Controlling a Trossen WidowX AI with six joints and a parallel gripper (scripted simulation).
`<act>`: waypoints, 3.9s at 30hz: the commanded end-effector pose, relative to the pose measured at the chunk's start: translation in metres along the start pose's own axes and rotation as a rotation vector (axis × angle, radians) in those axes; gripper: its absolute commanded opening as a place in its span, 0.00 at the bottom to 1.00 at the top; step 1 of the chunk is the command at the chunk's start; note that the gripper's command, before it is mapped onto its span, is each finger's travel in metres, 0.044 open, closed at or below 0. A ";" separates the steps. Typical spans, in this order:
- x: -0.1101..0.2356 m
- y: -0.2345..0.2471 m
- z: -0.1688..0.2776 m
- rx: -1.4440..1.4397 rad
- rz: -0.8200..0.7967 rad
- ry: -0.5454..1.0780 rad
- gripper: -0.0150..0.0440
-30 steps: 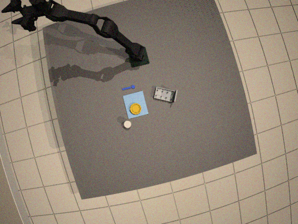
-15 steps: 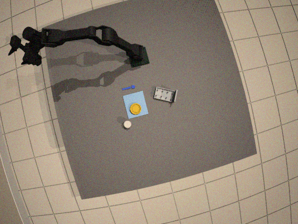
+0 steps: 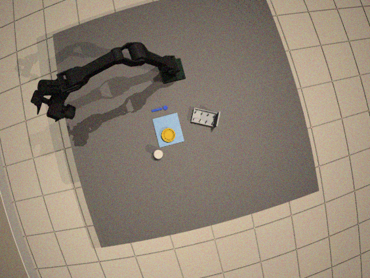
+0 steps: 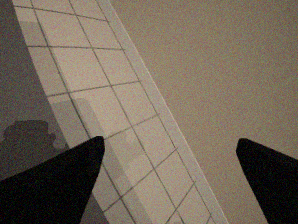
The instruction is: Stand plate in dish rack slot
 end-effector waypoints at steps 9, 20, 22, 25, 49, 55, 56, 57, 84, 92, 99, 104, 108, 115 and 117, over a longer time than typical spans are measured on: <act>-0.013 0.126 -0.084 -0.060 -0.381 0.014 0.93; 0.010 0.217 -0.131 -0.070 -0.640 0.038 0.93; 0.015 0.229 -0.137 -0.063 -0.674 0.055 0.93; 0.030 0.259 -0.148 -0.042 -0.751 0.098 0.93; 0.165 0.412 -0.170 0.295 -1.069 0.458 0.93; 0.161 0.419 -0.166 0.295 -1.069 0.457 0.93; 0.160 0.420 -0.165 0.295 -1.069 0.457 0.93; 0.160 0.422 -0.164 0.295 -1.069 0.457 0.93; 0.142 0.455 -0.142 0.295 -1.069 0.458 0.93; 0.142 0.456 -0.141 0.295 -1.069 0.458 0.91; 0.142 0.456 -0.141 0.295 -1.069 0.458 0.86; 0.142 0.456 -0.141 0.295 -1.069 0.458 0.80; 0.143 0.451 -0.146 0.295 -1.069 0.457 0.62; 0.151 0.431 -0.165 0.294 -1.068 0.455 0.31; 0.153 0.425 -0.171 0.294 -1.068 0.454 0.25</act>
Point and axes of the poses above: the point midway between the two fingers, 35 mm back from their tips, its own x axis back along the fingers, its own y axis across the jaws, z = x × y, the point moved 8 cm from there along x, back along the fingers, and after that the axes turned 7 degrees about x, right-handed, at the moved point
